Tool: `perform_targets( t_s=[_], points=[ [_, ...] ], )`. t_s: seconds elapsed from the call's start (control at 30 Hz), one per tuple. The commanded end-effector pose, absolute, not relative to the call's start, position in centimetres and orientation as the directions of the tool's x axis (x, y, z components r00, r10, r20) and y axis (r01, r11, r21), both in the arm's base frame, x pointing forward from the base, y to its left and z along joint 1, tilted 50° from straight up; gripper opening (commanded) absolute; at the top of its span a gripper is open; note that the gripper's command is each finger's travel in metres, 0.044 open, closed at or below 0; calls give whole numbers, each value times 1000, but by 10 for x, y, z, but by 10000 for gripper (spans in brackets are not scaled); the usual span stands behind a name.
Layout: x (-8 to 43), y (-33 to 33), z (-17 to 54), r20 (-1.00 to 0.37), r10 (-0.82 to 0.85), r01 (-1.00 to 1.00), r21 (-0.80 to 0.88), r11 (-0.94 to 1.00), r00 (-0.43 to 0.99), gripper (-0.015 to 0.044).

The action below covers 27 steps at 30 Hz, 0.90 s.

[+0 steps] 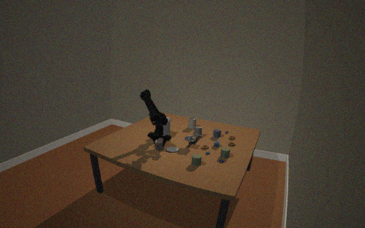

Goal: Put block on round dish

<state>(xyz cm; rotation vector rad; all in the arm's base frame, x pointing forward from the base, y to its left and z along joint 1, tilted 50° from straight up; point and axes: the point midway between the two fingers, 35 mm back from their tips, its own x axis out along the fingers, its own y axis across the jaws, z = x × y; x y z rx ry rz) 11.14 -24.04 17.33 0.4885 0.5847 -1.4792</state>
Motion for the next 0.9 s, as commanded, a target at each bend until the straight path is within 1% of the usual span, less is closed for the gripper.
perform_targets(
  t_s=[0.0,0.3,0.43,0.63,0.7,0.8,0.87],
  points=[
    [111,-241,174,-634,-773,998,-48,41,1,210],
    [113,-234,179,-637,-771,998,-47,41,2,440],
    [112,-201,206,-638,-770,998,-45,47,7,440],
    [112,-199,207,-637,-771,998,-45,47,8,440],
    [116,-197,207,-641,-767,997,-41,70,27,387],
    [133,-188,208,-657,-747,987,-25,159,103,309],
    [141,-186,207,-667,-737,986,-21,167,110,260]
  ],
)
